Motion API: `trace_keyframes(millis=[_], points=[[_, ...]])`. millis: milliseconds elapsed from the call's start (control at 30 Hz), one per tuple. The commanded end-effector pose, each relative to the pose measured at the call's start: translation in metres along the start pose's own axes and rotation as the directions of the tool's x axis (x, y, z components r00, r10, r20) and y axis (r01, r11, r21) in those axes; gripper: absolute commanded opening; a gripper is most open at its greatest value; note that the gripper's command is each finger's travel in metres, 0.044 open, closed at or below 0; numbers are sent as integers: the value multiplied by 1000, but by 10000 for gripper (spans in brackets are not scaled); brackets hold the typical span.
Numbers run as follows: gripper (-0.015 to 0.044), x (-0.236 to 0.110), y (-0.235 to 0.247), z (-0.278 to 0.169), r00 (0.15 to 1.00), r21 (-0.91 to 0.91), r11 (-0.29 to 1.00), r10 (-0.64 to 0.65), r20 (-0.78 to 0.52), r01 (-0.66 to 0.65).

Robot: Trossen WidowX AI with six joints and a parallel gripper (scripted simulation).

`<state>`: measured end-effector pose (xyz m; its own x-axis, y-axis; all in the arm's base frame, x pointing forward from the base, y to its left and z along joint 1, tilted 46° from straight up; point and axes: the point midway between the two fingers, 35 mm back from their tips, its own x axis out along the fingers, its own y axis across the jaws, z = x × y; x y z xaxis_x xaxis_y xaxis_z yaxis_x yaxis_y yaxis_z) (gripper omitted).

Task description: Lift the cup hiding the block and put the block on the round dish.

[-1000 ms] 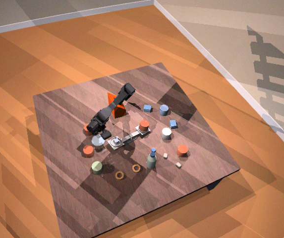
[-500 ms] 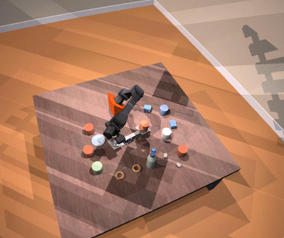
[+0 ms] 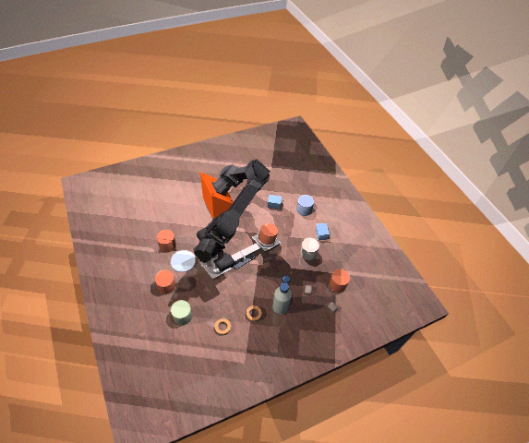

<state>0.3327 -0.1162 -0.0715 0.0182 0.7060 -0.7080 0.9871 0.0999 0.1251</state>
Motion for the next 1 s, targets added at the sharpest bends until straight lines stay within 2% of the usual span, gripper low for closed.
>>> trace_keyframes(millis=[0,500,633,900,967], points=[[260,7,0,0,1000,8,1000,5,-4,-5],[260,29,0,0,1000,7,1000,5,-6,-5],[155,29,0,0,1000,7,1000,5,-6,-5],[102,29,0,0,1000,7,1000,5,-6,-5],[49,28,0,0,1000,7,1000,5,-6,-5]])
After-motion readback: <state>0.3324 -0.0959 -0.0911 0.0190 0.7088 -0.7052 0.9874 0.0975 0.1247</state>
